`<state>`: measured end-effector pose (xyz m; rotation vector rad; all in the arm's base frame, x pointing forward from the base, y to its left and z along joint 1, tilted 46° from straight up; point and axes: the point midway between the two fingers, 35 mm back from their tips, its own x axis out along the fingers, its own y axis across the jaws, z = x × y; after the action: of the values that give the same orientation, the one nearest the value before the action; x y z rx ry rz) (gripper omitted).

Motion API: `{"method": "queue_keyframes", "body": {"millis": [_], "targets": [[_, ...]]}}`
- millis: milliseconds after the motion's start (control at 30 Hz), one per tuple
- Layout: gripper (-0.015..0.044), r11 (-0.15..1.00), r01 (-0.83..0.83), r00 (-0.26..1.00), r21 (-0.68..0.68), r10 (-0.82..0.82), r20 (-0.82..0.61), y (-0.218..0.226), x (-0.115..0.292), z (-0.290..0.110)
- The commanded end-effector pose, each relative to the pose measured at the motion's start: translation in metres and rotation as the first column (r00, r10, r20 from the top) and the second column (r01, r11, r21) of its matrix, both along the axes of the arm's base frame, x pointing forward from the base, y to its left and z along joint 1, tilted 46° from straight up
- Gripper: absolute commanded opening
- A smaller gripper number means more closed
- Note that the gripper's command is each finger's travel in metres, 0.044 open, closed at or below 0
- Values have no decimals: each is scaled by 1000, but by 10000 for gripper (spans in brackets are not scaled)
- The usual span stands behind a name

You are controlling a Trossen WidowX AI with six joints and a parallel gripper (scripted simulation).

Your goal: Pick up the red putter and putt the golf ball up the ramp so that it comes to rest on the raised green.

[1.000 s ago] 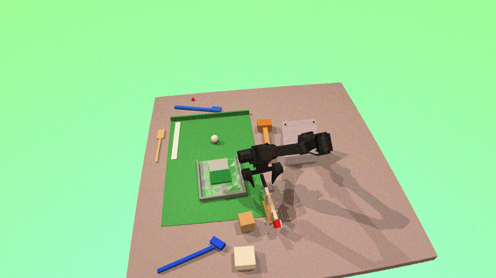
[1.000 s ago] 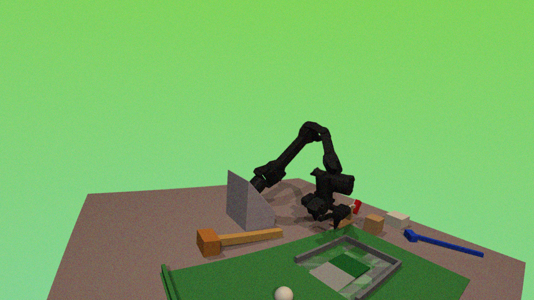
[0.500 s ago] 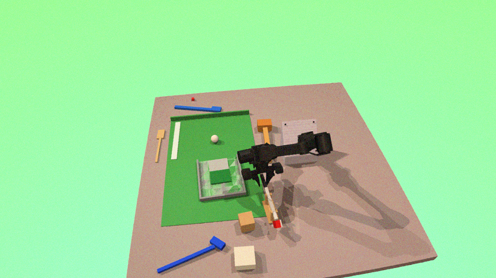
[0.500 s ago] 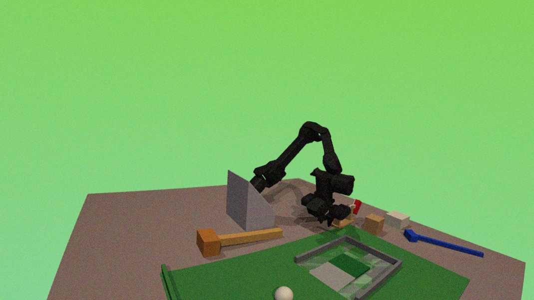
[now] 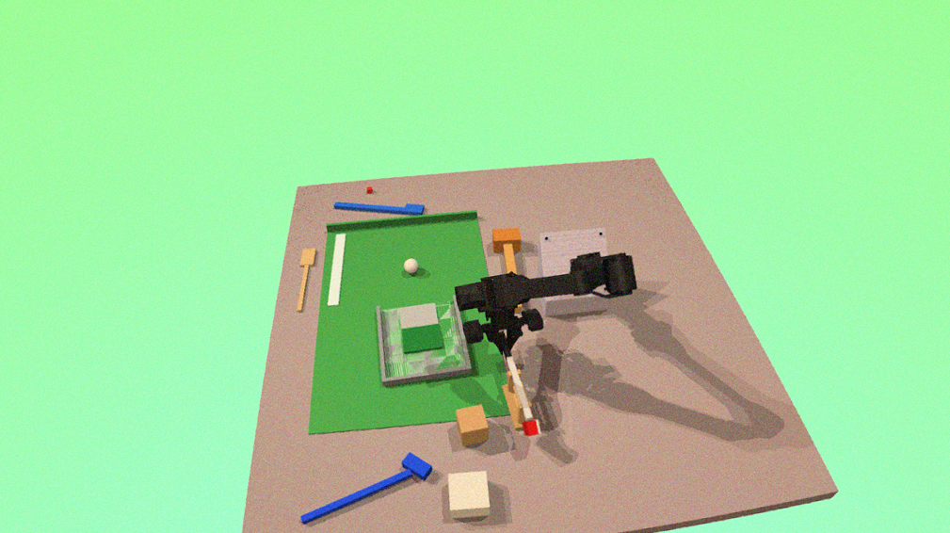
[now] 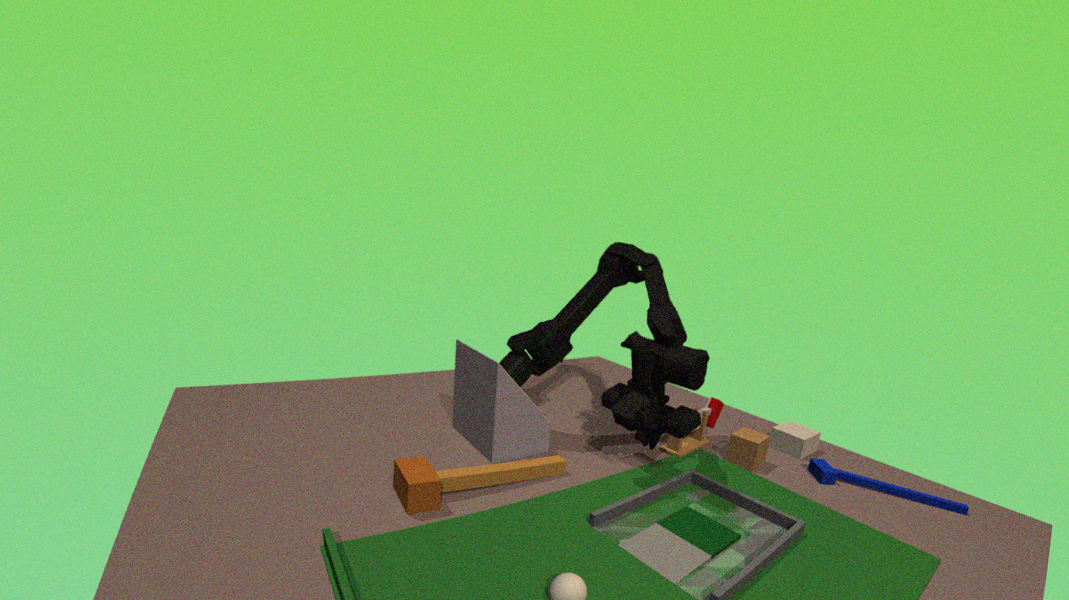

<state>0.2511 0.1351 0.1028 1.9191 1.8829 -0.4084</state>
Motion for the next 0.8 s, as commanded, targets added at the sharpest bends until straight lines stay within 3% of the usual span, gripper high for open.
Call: {"method": "queue_keyframes", "body": {"millis": [0, 600, 767], "targets": [[0, 1000, 5, 1000, -4, -5, 14, -12, 5, 10], [0, 1000, 4, 1000, 5, -4, 11, -65, -3, 64], [0, 1000, 14, 1000, -3, -14, -7, -64, -2, 58]]}}
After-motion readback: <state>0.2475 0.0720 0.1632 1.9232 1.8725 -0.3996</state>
